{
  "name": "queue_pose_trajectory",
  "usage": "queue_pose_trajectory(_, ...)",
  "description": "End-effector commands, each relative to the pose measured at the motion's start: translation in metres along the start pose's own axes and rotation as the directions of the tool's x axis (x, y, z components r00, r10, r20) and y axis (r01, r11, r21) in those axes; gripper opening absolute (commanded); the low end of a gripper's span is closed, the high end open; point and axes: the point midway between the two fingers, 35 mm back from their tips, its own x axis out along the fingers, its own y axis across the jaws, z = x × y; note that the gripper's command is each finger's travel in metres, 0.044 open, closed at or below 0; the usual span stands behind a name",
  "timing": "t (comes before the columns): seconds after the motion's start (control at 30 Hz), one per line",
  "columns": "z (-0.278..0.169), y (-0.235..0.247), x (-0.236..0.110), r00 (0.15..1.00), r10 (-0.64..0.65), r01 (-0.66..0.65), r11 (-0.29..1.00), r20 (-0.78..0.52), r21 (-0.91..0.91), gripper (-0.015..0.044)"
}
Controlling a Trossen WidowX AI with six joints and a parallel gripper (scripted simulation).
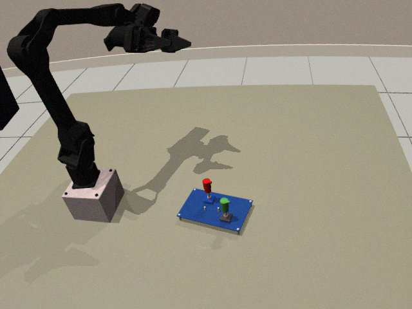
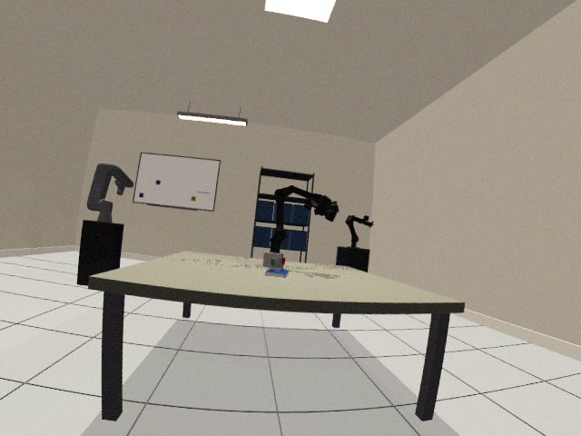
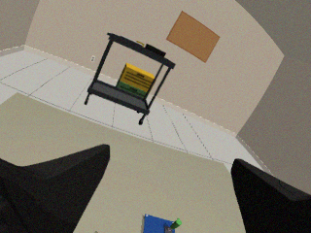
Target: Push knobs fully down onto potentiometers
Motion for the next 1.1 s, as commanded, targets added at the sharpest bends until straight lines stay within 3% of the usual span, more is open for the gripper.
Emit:
queue_pose_trajectory(0.0, -0.001, 0.000, 0.001, 1.000, -0.001, 0.001, 1.000, -0.005, -0.001, 0.0374)
queue_pose_trajectory(0.47, -0.062, -0.001, 0.066, 0.922, -0.040, 0.043, 0.999, -0.385, -0.003, 0.0006)
queue_pose_trajectory(0.77, -0.103, -0.011, 0.097, 0.793, -0.045, 0.087, 0.995, -0.607, 0.040, 0.0000)
queue_pose_trajectory(1.07, -0.130, -0.020, 0.116, 0.690, -0.029, 0.113, 0.991, -0.723, 0.068, 0.0000)
